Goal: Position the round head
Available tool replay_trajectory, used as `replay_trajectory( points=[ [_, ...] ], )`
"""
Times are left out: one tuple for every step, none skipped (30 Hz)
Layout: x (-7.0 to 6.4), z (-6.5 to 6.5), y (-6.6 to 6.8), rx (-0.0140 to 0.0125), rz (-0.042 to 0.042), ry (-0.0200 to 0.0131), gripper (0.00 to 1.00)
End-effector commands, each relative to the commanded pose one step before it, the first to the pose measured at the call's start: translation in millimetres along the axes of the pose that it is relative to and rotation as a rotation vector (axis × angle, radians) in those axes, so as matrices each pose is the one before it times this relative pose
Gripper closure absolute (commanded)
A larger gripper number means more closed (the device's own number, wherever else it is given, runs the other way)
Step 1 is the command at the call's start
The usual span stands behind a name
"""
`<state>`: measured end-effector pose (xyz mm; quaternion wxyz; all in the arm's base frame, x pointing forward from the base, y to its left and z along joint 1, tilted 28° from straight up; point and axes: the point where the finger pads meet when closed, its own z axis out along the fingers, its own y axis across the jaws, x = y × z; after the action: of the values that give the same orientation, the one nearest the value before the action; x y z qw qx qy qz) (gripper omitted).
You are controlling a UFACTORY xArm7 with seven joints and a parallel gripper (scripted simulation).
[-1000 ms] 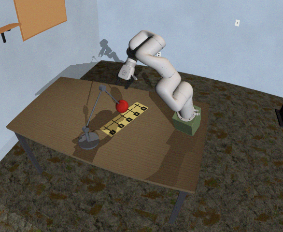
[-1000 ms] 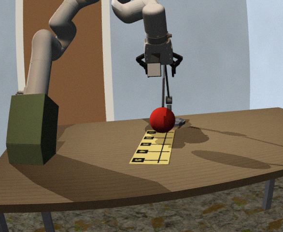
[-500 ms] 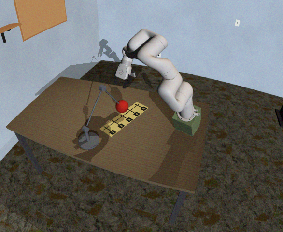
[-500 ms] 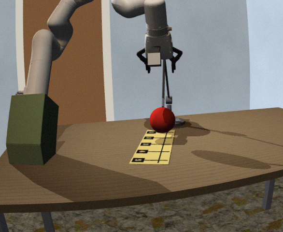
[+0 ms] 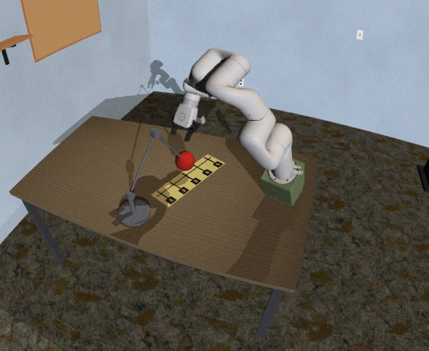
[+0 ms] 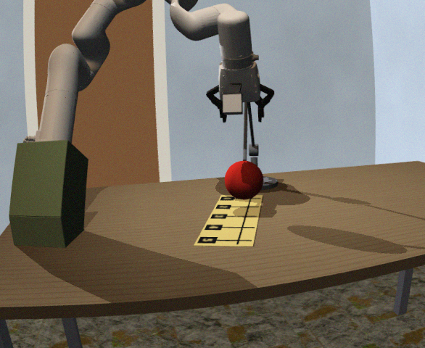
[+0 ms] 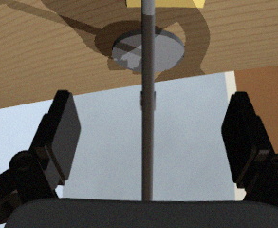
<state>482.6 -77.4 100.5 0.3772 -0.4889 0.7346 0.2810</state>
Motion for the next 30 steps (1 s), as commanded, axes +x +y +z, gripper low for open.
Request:
replay_trajectory(
  points=[
    [-0.16, 7.13, -2.00, 0.00574, -0.00241, 0.00231, 0.00],
    [-0.01, 2.22, 0.06, -0.00007, 0.00016, 0.00106, 0.00],
    [-0.01, 2.22, 0.06, -0.00007, 0.00016, 0.00106, 0.00],
    [-0.01, 2.22, 0.06, -0.00007, 0.00016, 0.00106, 0.00],
    [-0.02, 2.22, 0.06, -0.00007, 0.00016, 0.00106, 0.00],
    [-0.02, 2.22, 0.06, -0.00007, 0.00016, 0.00106, 0.00],
    [-0.02, 2.22, 0.06, -0.00007, 0.00016, 0.00106, 0.00],
    [-0.02, 2.22, 0.06, -0.00007, 0.00016, 0.00106, 0.00],
    [-0.02, 2.22, 0.06, -0.00007, 0.00016, 0.00106, 0.00],
    [-0.03, 2.22, 0.06, -0.00007, 0.00016, 0.00106, 0.00],
    [-0.03, 2.22, 0.06, -0.00007, 0.00016, 0.00106, 0.00],
    [-0.03, 2.22, 0.06, -0.00007, 0.00016, 0.00106, 0.00],
    [-0.03, 2.22, 0.06, -0.00007, 0.00016, 0.00106, 0.00],
    [0.00, 0.00, 0.00, 0.00000, 0.00000, 0.00000, 0.00],
    [0.00, 0.00, 0.00, 0.00000, 0.00000, 0.00000, 0.00],
    [0.01, 2.30, 0.03, -0.00004, 0.00006, 0.00064, 0.00],
    [0.01, 2.30, 0.03, -0.00004, 0.00006, 0.00064, 0.00],
    [0.01, 2.30, 0.03, -0.00004, 0.00006, 0.00064, 0.00],
    [0.01, 2.30, 0.03, -0.00004, 0.00006, 0.00064, 0.00],
    [0.00, 2.30, 0.03, -0.00004, 0.00006, 0.00064, 0.00],
    [0.00, 2.30, 0.03, -0.00004, 0.00006, 0.00064, 0.00],
    [0.00, 2.30, 0.03, -0.00004, 0.00006, 0.00064, 0.00],
    [0.00, 2.30, 0.03, -0.00004, 0.00006, 0.00064, 0.00],
    [0.00, 2.30, 0.03, -0.00004, 0.00006, 0.00064, 0.00],
    [0.00, 2.30, 0.03, -0.00004, 0.00006, 0.00064, 0.00],
    [0.00, 2.30, 0.03, -0.00004, 0.00006, 0.00064, 0.00],
    [-0.01, 2.30, 0.03, -0.00004, 0.00006, 0.00064, 0.00],
    [-0.01, 2.30, 0.03, -0.00004, 0.00006, 0.00064, 0.00],
    [-0.01, 2.30, 0.03, -0.00004, 0.00006, 0.00064, 0.00],
    [-0.01, 2.30, 0.03, -0.00004, 0.00006, 0.00064, 0.00]
  ],
)
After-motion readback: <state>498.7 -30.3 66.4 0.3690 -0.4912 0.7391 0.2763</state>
